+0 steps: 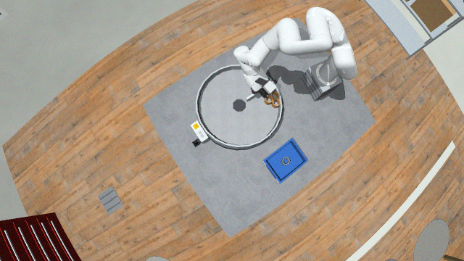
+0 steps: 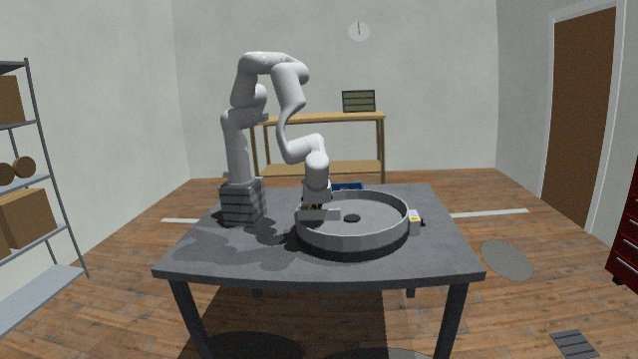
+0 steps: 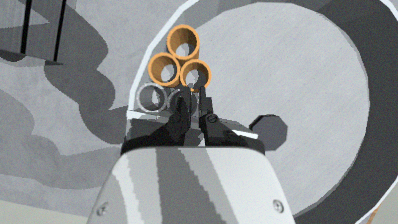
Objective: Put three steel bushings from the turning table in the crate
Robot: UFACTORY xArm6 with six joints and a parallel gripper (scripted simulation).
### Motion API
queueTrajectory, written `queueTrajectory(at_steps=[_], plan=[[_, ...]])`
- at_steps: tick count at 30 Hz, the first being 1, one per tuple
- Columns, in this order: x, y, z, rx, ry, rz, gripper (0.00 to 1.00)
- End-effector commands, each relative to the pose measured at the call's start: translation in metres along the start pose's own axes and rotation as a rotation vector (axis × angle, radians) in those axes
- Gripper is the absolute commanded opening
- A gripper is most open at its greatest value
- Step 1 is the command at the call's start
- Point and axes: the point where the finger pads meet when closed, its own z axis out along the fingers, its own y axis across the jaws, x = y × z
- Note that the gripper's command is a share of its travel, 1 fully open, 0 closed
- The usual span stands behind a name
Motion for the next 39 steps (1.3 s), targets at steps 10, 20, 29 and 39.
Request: queueTrajectory(at_steps=[10, 20, 29, 39], plan=[[-0.0004, 0.001, -0.001, -0.002, -0.002, -0.002, 0.0], [-0.0004, 0.001, -0.001, -0.002, -0.002, -0.002, 0.0], [-0.0004, 0.001, -0.001, -0.002, -0.002, -0.002, 0.0], [-0.0004, 0.001, -0.001, -0.002, -0.002, -0.002, 0.0]])
